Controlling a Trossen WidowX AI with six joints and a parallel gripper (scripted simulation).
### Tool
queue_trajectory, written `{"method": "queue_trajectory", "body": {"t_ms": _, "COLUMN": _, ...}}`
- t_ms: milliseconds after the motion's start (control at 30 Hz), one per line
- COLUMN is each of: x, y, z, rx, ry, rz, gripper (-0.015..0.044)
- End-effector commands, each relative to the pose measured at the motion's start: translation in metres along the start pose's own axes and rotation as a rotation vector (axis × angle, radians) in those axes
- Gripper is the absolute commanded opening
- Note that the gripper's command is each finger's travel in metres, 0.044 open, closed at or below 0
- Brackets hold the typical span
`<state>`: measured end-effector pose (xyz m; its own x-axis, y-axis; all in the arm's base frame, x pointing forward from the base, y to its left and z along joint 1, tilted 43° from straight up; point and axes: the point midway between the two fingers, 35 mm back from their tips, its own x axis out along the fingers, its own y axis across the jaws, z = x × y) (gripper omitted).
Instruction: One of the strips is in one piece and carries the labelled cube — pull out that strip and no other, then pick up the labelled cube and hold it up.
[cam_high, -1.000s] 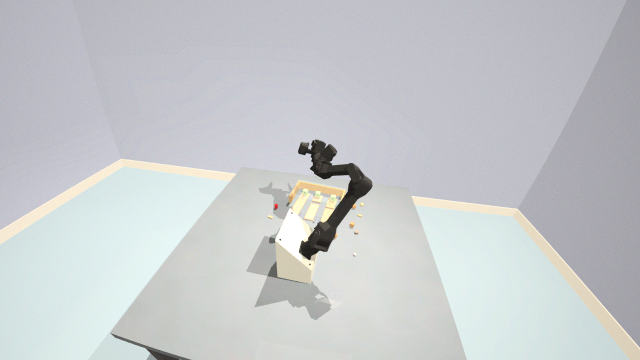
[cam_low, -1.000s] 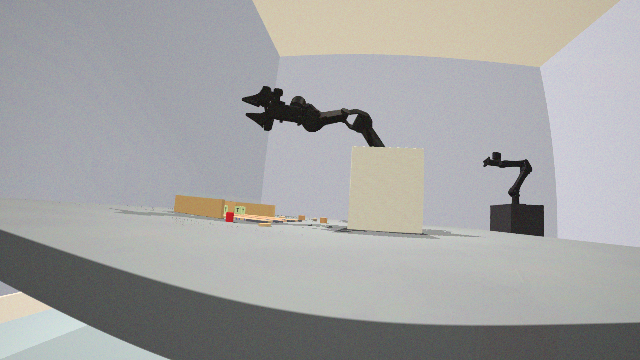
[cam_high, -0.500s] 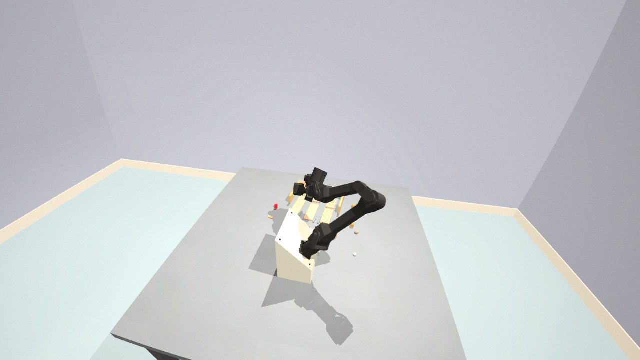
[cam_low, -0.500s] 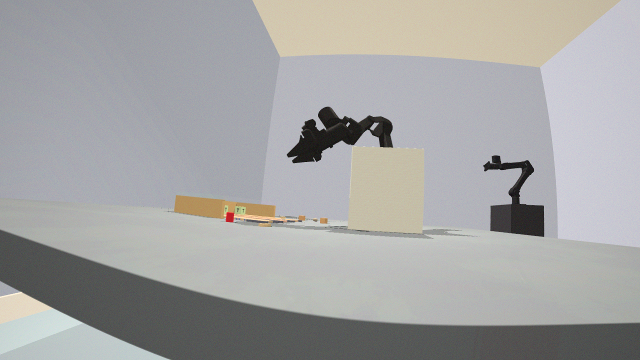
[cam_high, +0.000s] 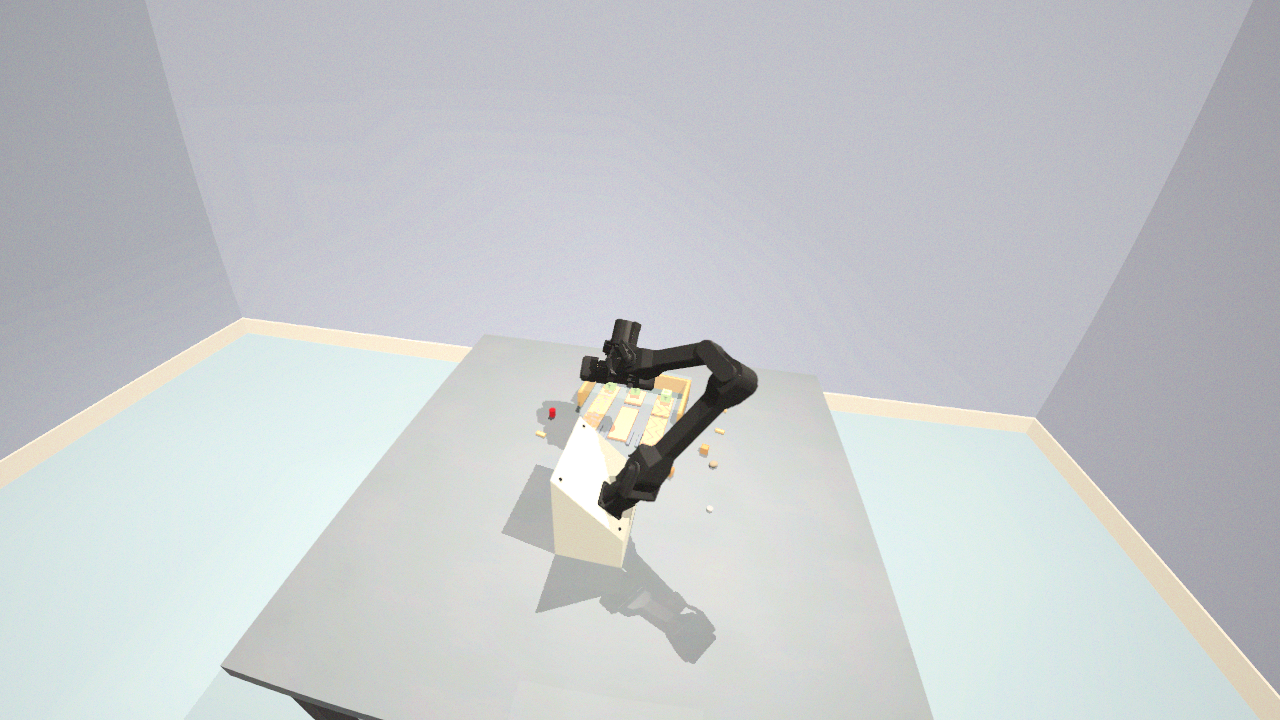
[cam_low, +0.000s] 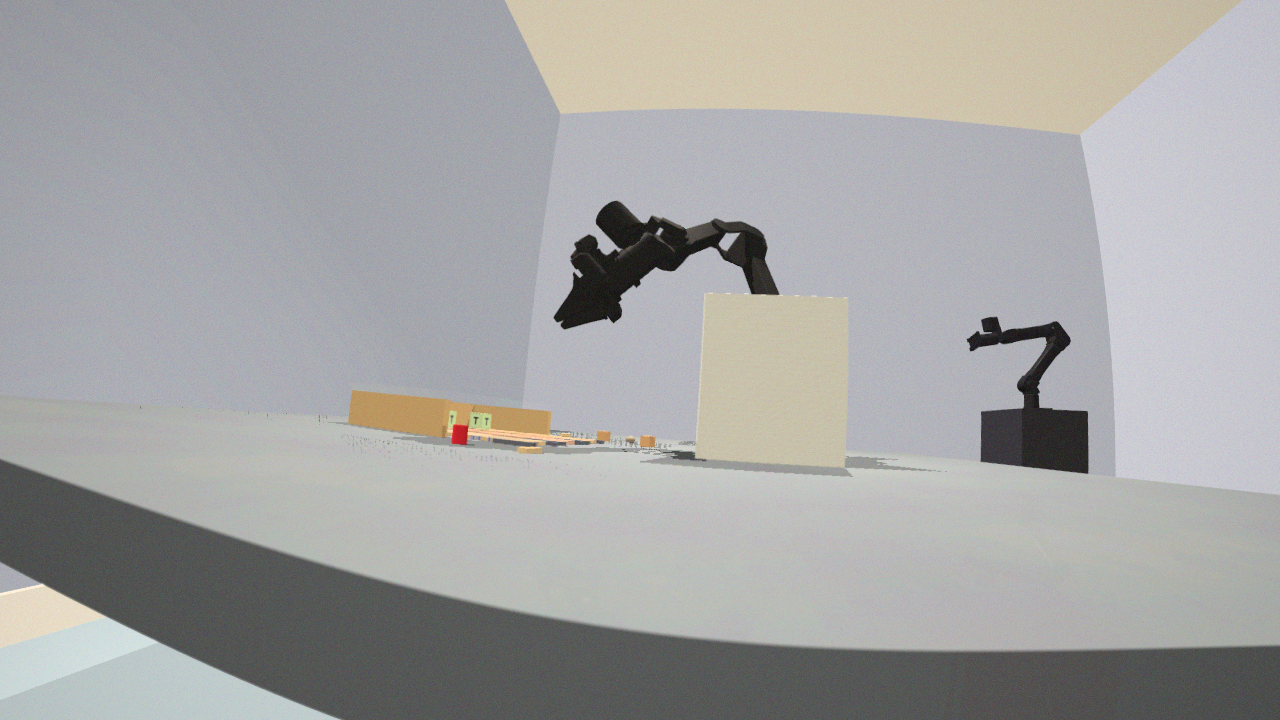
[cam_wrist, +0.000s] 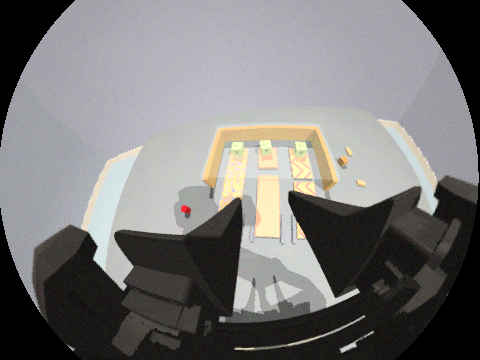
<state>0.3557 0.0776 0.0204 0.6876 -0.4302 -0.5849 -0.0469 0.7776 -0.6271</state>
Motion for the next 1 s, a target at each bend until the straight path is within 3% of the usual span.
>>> {"method": "queue_trajectory", "body": {"t_ms": 0, "x": 0.021, "y": 0.016, "z": 0.001, "rx": 0.021, "ry": 0.112, "rz": 0.015, "gripper": 0.0111}}
{"method": "queue_trajectory", "body": {"t_ms": 167, "x": 0.05, "y": 0.037, "z": 0.001, "rx": 0.066, "ry": 0.28, "rz": 0.015, "gripper": 0.0}}
{"method": "queue_trajectory", "body": {"t_ms": 633, "x": 0.107, "y": 0.076, "z": -0.039, "rx": 0.191, "ry": 0.757, "rz": -0.127, "gripper": 0.0}}
{"method": "queue_trajectory", "body": {"t_ms": 967, "x": 0.112, "y": 0.076, "z": -0.048, "rx": 0.197, "ry": 0.778, "rz": -0.139, "gripper": 0.0}}
